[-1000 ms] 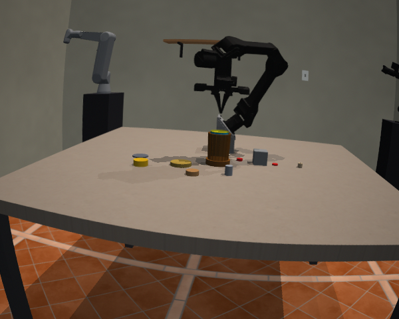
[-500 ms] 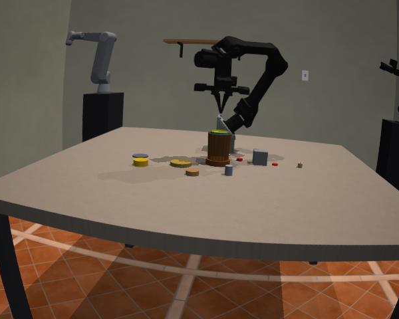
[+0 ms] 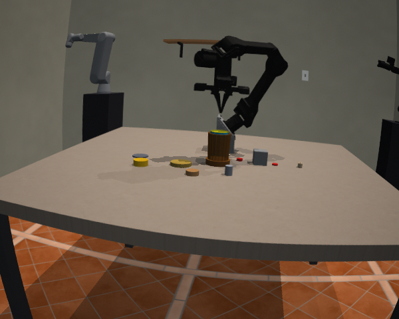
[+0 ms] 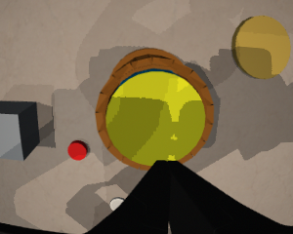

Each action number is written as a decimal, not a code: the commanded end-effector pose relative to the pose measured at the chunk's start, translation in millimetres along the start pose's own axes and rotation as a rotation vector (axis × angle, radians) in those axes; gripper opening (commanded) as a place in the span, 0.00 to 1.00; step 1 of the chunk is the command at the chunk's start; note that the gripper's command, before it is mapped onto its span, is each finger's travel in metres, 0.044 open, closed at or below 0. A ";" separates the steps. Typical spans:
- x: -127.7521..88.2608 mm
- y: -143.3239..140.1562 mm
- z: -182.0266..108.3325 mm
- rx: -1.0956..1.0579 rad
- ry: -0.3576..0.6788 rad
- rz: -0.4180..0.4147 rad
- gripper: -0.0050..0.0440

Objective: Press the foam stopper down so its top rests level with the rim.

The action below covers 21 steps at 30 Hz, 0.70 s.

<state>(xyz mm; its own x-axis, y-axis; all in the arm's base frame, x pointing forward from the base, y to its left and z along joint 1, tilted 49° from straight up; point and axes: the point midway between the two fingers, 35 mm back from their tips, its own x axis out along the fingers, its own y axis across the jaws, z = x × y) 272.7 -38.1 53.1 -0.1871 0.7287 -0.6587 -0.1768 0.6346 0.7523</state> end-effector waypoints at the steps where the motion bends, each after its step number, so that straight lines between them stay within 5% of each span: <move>1: -19.6 0.0 0.3 0.028 -0.031 -0.021 0.10; 5: -39.4 0.9 -0.9 0.050 -0.058 -0.041 0.10; 16: 42.6 0.1 -0.3 -0.002 0.008 0.002 0.10; 21: 47.2 0.4 -0.9 -0.005 0.012 0.004 0.10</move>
<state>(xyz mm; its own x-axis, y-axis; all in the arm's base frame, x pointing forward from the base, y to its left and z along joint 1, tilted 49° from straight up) 265.4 -6.9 25.8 -0.1972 0.7240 -0.6610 -0.1872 0.6340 0.7503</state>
